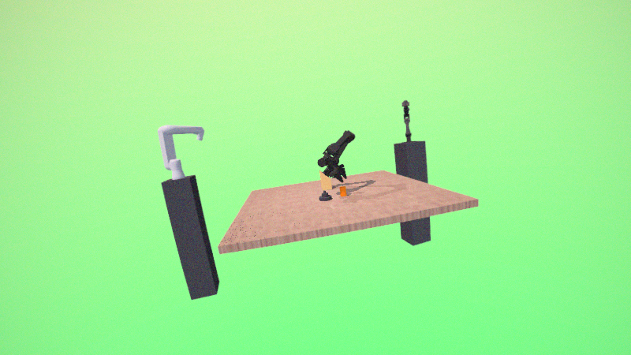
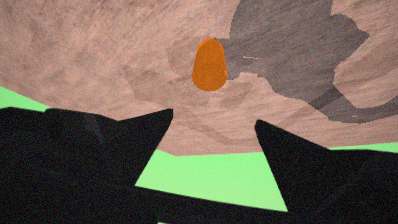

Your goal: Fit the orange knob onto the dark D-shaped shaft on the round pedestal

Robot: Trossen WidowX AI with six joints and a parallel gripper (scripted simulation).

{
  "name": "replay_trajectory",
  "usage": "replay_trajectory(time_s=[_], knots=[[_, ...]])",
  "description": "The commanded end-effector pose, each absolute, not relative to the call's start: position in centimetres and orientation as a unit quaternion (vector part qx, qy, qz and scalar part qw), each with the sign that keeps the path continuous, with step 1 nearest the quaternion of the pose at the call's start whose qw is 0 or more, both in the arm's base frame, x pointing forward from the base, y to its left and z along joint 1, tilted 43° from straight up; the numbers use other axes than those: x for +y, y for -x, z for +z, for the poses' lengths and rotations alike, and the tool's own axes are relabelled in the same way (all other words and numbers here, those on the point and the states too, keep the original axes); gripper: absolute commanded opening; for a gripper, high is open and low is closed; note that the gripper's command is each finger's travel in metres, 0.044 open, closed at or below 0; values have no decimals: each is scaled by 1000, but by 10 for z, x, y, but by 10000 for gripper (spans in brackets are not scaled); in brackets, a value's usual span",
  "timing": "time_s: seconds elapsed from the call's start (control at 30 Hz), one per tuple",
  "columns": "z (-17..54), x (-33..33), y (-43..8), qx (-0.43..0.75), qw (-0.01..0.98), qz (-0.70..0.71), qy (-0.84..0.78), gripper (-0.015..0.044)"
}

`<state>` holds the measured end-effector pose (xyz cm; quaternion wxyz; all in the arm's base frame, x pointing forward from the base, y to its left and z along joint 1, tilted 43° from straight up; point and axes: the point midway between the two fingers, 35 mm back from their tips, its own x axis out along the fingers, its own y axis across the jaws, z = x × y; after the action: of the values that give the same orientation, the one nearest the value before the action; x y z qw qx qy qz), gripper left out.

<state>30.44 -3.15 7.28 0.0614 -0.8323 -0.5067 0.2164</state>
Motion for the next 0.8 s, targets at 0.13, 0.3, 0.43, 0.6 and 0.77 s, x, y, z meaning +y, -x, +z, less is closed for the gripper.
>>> replay_trajectory(time_s=[0.13,0.3,0.43,0.6,0.77], knots=[[91,-53,-303,-478,-81,429,762,440],[91,-53,-303,-478,-81,429,762,440],[91,-53,-303,-478,-81,429,762,440],[91,-53,-303,-545,-212,340,737,440],[91,-53,-303,-612,-387,195,662,440]])
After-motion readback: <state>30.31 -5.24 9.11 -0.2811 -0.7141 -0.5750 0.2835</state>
